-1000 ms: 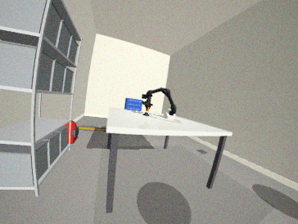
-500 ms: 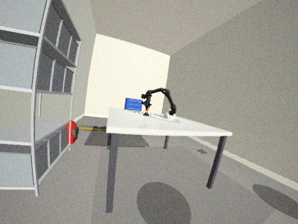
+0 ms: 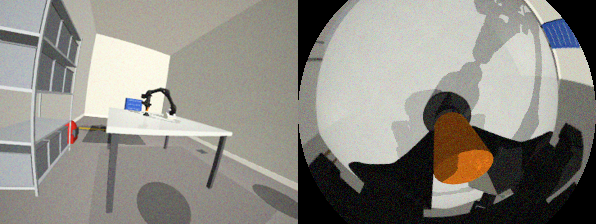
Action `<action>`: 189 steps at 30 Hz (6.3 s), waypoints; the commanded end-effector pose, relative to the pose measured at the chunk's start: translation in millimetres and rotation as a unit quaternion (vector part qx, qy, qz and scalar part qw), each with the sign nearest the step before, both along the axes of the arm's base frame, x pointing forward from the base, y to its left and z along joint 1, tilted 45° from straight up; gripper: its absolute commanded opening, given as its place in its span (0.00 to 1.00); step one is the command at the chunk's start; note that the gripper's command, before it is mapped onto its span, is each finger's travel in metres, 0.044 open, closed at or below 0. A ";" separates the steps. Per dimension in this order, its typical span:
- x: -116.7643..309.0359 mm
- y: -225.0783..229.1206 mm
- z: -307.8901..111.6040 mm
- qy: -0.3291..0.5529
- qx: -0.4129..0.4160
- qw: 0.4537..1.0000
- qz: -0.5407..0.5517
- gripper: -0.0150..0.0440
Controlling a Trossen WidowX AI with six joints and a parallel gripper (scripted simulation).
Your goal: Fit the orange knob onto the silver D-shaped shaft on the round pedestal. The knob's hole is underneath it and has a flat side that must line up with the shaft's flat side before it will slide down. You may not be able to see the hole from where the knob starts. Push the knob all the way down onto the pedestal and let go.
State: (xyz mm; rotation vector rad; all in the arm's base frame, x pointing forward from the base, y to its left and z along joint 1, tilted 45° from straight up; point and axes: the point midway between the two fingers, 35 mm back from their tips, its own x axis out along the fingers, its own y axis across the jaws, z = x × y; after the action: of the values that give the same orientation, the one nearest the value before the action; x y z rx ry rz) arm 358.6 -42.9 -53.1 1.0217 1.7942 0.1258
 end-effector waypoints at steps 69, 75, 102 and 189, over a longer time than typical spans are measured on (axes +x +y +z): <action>-5.2 0.4 2.9 -0.074 0.012 0.994 0.074 0.25; -3.5 -0.1 1.3 -0.074 0.012 0.994 0.074 0.25; -4.3 -1.2 4.2 -0.131 0.022 0.982 0.134 0.25; -1.6 -1.0 2.4 -0.281 0.047 0.913 0.291 0.25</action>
State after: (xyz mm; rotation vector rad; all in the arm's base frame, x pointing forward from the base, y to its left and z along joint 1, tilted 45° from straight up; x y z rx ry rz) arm 353.2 -40.2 -52.0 0.4144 1.5088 0.8053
